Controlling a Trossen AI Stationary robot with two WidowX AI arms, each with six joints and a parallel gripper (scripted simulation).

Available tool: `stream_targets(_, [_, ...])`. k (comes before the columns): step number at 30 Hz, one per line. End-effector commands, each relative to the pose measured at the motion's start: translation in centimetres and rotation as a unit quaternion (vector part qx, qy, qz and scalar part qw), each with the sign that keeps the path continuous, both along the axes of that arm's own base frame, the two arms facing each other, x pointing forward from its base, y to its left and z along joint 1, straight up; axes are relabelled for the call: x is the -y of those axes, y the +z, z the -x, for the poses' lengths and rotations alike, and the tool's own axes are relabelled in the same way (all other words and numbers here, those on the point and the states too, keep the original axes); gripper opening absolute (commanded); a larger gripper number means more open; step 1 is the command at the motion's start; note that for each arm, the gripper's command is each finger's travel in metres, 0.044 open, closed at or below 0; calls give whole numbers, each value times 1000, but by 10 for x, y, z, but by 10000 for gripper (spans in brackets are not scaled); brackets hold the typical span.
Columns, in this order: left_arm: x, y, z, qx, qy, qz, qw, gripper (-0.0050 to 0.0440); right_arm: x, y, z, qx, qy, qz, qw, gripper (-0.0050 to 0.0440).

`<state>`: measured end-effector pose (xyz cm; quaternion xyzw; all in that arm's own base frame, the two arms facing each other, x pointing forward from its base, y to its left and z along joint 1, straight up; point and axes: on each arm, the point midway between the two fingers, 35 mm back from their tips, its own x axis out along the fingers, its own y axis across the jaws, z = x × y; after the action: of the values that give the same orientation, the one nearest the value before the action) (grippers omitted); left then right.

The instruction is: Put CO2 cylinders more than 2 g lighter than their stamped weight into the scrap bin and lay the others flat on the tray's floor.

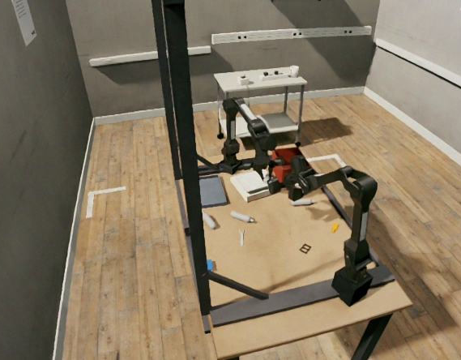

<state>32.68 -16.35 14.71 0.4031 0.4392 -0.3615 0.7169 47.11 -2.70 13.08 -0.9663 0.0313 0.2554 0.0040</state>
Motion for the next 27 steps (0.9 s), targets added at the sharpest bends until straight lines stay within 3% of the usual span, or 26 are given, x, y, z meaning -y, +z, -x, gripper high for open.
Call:
stream_targets(1, [-2, 6, -1, 24, -100, -34, 994, -50, -1, 12, -2, 14, 1, -1, 1000, 440])
stream_targets(5, [-4, 0, 1, 30, -184, -70, 980, -50, -1, 12, -2, 14, 1, -1, 1000, 440])
stream_targets(7, [-4, 0, 1, 30, -184, -70, 980, -50, -1, 12, -2, 14, 1, -1, 1000, 440])
stream_targets(17, [-7, 0, 2, 59, -362, -140, 920, -50, -1, 12, -2, 14, 1, -1, 1000, 440])
stream_targets(27, [-6, 1, 2, 65, -386, -148, 908, -50, -1, 12, -2, 14, 1, -1, 1000, 440])
